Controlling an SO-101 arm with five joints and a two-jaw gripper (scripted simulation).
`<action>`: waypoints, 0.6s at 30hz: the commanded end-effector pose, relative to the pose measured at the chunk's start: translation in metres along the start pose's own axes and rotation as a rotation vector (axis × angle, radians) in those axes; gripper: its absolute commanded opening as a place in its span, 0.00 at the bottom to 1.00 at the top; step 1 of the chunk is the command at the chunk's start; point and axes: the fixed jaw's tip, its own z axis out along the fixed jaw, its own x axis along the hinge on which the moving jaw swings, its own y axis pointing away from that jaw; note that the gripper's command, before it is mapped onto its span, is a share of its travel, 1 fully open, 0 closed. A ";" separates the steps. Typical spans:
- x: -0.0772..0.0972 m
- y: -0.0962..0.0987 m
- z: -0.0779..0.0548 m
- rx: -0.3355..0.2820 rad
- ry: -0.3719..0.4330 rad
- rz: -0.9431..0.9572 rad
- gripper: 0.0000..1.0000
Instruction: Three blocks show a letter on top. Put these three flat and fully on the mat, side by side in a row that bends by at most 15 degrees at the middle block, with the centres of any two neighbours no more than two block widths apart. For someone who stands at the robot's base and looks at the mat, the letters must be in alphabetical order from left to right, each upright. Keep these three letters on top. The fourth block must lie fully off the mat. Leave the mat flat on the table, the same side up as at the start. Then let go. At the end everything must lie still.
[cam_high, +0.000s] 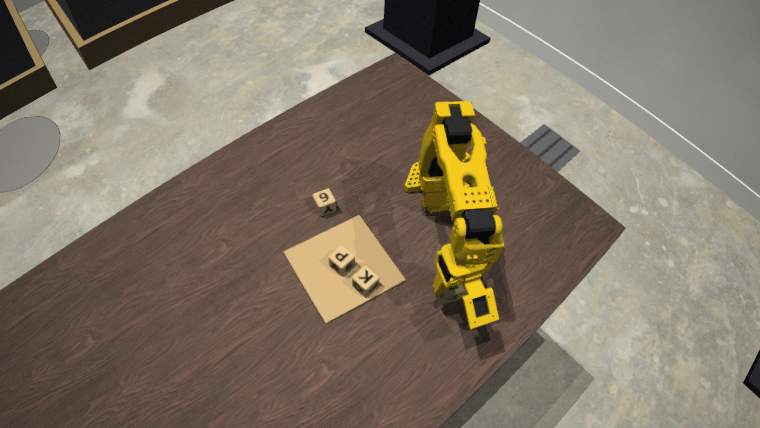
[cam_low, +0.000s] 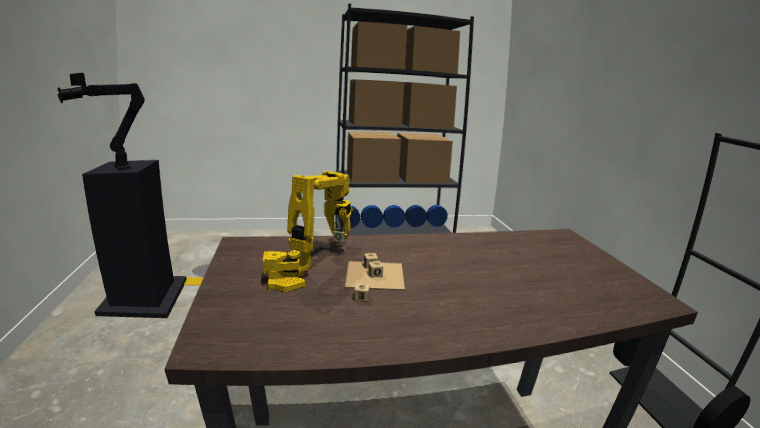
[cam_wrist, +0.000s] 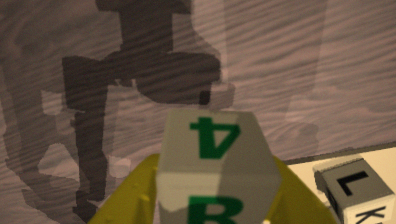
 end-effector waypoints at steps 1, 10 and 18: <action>-0.013 -0.001 -0.019 0.022 -0.123 -0.001 0.00; -0.013 -0.001 -0.014 0.022 -0.123 -0.001 0.00; -0.013 -0.001 -0.013 0.022 -0.123 -0.001 0.00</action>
